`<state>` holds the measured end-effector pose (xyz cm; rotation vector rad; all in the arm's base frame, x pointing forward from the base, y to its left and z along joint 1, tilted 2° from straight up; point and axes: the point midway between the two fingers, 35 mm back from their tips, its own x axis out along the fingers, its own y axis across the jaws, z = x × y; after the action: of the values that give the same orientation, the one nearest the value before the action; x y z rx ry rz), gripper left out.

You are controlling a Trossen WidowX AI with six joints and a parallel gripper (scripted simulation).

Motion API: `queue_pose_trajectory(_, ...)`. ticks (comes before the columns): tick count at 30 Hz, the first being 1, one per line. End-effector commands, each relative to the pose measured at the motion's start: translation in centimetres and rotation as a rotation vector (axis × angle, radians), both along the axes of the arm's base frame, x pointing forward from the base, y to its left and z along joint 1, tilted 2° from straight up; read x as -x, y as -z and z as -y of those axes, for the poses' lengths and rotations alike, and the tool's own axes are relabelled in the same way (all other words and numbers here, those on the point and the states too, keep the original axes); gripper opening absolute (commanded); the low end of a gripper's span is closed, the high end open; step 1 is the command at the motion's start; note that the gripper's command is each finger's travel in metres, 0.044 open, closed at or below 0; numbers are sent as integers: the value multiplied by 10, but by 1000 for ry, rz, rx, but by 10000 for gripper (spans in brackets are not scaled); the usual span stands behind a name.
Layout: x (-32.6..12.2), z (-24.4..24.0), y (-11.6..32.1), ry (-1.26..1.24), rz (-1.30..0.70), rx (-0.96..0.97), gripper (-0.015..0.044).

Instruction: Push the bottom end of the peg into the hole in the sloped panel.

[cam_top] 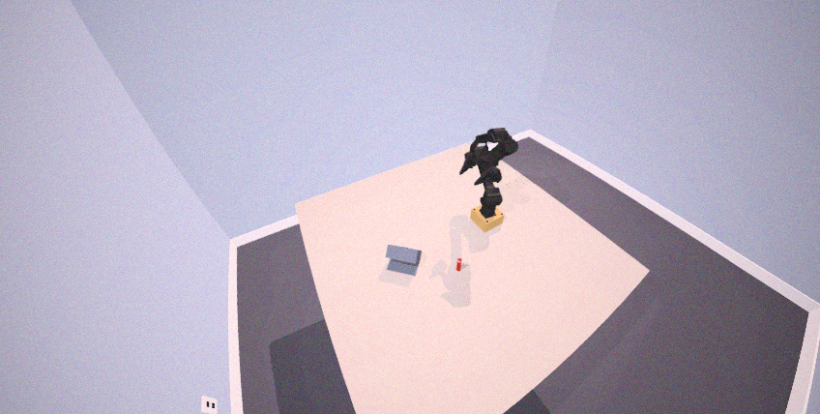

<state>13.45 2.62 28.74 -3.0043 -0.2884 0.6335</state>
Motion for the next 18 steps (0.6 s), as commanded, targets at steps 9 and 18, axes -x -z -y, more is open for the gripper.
queue_pose_trajectory(9, -3, -30, 2, 12, -99, 27, 440)
queue_pose_trajectory(18, -9, -52, 9, 36, -172, 34, 440)
